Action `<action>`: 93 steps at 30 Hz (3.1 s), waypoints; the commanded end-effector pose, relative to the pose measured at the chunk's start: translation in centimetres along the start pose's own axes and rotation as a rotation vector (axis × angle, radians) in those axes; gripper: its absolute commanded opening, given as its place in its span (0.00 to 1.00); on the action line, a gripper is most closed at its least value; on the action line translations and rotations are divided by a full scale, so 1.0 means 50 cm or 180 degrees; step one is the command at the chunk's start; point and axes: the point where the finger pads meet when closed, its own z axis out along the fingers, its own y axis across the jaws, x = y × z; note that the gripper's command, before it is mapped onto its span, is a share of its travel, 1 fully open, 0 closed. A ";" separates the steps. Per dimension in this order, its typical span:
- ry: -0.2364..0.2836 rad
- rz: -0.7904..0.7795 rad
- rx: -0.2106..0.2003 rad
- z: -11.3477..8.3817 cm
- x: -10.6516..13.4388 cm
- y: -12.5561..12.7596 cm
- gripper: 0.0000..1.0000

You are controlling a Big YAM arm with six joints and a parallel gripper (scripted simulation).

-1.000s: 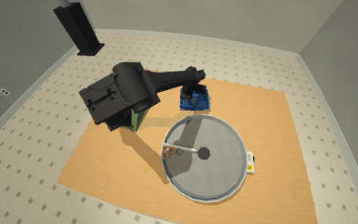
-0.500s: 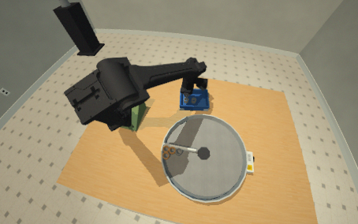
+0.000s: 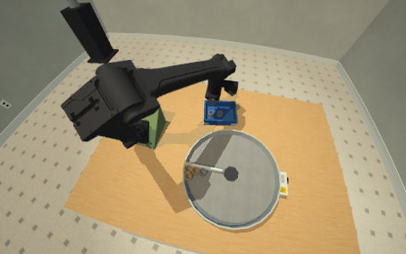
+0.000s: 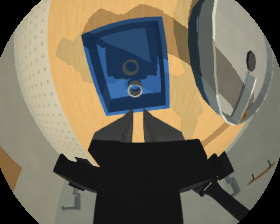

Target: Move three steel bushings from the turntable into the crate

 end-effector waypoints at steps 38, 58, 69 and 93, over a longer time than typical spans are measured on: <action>0.0017 0.0065 0.0011 -0.011 -0.002 -0.004 0.14; 0.0017 0.0065 0.0011 -0.011 -0.002 -0.004 0.14; 0.0017 0.0065 0.0011 -0.011 -0.002 -0.004 0.14; -0.0059 0.0131 0.0014 -0.018 -0.041 -0.573 0.13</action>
